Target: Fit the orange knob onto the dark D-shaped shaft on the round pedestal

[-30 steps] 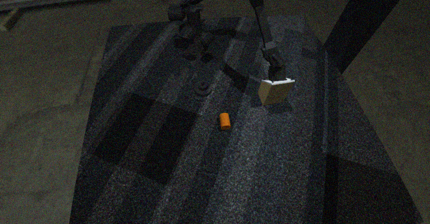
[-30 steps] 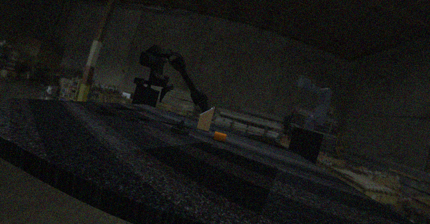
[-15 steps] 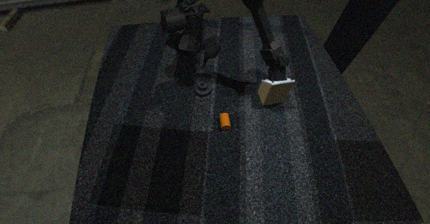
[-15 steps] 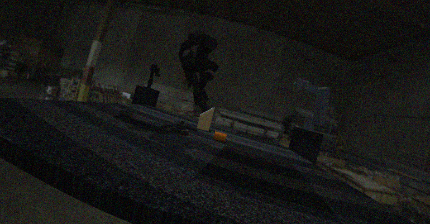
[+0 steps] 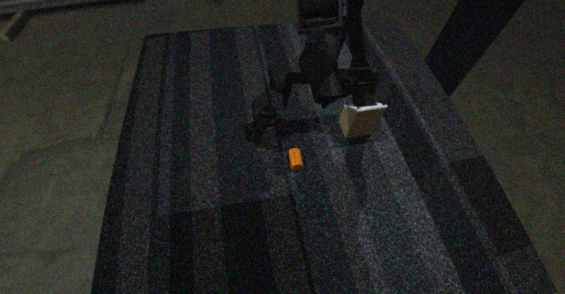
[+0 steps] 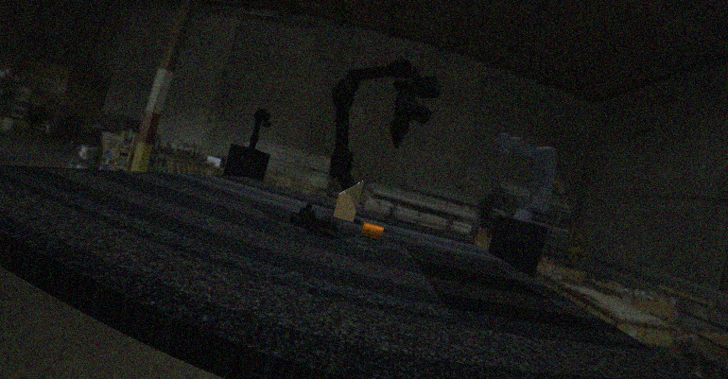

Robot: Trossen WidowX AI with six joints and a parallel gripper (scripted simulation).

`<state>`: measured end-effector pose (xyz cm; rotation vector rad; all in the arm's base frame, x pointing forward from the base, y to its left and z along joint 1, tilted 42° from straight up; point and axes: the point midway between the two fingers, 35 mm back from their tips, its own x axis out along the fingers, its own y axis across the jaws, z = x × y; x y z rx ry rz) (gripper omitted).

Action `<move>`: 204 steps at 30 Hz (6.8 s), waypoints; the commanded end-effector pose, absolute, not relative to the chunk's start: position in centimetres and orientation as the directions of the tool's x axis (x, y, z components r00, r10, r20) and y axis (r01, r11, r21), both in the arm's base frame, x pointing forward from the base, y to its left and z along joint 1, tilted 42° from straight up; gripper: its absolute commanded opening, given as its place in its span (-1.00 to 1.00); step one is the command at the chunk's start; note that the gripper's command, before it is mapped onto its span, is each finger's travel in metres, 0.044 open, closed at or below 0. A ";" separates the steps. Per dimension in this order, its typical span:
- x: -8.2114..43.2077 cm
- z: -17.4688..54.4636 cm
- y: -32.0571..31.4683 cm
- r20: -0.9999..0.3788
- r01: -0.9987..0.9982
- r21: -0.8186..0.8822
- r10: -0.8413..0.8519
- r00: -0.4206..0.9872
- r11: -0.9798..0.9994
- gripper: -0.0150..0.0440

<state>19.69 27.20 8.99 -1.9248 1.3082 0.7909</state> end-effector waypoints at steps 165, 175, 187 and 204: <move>24.7 -7.4 4.7 -0.955 -0.988 -0.070 0.297 0.025 -0.141 0.21; 24.7 -7.4 4.7 -0.955 -0.988 -0.070 0.297 0.025 -0.141 0.39; 24.7 -7.4 4.7 -0.955 -0.988 -0.070 0.297 0.025 -0.141 0.39; 24.7 -7.4 4.7 -0.955 -0.988 -0.070 0.297 0.025 -0.141 1.00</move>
